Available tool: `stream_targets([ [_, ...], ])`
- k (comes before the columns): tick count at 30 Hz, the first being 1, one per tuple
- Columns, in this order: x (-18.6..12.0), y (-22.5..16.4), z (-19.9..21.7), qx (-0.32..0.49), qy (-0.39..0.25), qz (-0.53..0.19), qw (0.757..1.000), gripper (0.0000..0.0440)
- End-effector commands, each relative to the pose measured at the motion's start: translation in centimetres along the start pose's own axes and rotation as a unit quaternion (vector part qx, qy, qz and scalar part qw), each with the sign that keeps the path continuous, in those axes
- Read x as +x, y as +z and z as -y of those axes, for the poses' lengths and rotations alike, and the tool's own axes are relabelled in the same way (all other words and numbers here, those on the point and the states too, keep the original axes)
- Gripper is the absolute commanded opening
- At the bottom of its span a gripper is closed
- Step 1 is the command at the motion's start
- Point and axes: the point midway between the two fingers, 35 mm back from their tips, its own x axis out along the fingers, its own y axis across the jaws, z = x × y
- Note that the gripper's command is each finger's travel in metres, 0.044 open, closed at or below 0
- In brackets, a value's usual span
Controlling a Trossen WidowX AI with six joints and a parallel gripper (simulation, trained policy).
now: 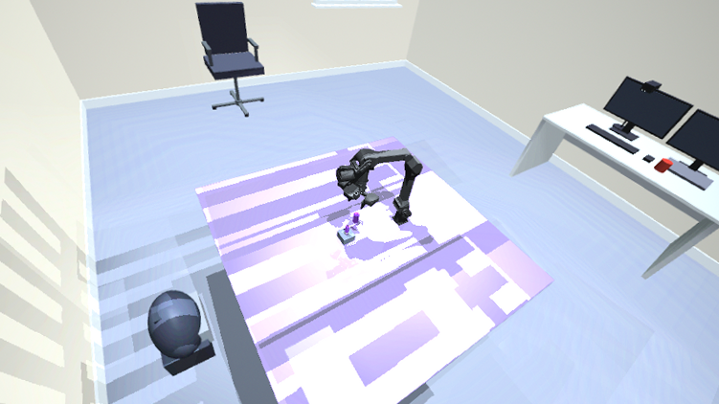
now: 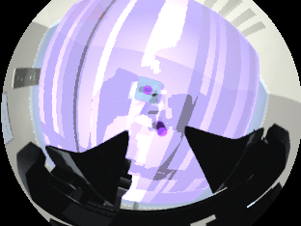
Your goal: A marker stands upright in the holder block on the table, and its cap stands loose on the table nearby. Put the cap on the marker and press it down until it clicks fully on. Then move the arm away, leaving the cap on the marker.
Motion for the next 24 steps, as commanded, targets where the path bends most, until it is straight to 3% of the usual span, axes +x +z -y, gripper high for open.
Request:
stream_targets([
  [1, 0.9, -0.5, 0.4, 0.004, 0.006, -0.018, 1.000, 0.0327],
  [24, 4.1, -2.4, 2.0, 0.028, 0.039, -0.078, 0.996, 0.0327],
])
